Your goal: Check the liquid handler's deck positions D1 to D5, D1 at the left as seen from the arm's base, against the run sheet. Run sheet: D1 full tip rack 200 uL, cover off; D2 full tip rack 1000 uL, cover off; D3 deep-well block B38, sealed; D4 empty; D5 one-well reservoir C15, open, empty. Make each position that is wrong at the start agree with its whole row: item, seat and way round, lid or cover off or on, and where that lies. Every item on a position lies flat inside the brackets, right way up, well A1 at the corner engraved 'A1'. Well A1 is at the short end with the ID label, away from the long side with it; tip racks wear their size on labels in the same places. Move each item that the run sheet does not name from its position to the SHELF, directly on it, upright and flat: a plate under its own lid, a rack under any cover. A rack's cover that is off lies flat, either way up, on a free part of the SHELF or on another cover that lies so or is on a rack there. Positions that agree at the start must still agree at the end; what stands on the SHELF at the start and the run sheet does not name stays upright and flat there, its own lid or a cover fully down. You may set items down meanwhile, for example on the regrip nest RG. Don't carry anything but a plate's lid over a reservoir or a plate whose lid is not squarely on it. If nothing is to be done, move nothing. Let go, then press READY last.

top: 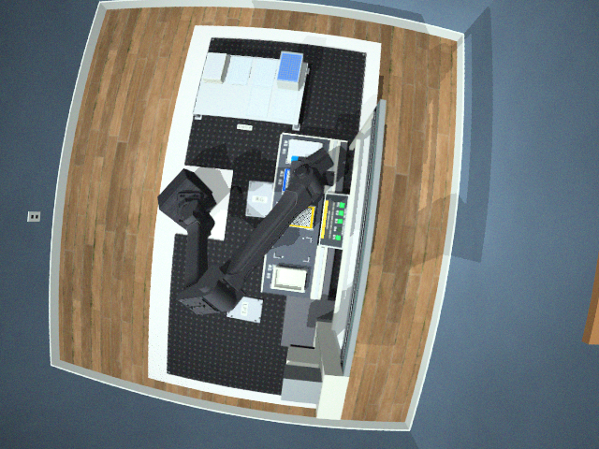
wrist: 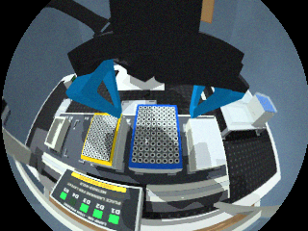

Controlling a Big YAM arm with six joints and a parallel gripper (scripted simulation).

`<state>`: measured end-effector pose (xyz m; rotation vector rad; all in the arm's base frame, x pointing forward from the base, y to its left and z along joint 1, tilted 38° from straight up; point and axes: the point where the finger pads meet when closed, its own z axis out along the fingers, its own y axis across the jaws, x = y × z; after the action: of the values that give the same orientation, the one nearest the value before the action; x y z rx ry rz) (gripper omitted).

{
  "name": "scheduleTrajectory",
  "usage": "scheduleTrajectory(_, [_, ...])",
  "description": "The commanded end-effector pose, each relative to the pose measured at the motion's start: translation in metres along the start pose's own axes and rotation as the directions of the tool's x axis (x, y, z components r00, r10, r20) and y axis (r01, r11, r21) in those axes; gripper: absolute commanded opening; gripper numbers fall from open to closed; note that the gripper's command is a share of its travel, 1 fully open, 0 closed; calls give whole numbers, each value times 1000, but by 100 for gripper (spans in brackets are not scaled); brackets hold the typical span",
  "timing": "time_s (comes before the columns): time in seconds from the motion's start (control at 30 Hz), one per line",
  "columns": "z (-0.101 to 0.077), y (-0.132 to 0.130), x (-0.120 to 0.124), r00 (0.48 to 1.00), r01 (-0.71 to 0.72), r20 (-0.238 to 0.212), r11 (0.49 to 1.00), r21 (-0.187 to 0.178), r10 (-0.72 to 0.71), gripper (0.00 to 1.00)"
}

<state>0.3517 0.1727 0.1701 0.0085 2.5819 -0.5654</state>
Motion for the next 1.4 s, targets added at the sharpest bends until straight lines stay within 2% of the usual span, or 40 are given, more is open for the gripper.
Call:
scheduleTrajectory(0.0, [-14, 3, -15, 999, -40, 30, 999, -22, 41, 100])
scheduleTrajectory(1.0, [-14, 3, -15, 999, -40, 30, 999, -22, 41, 100])
scheduleTrajectory(1.03, [-20, 16, -19, 999, -36, 35, 999, -26, 37, 100])
scheduleTrajectory(1.37, [-21, 68, -18, 999, -35, 34, 999, -29, 36, 100])
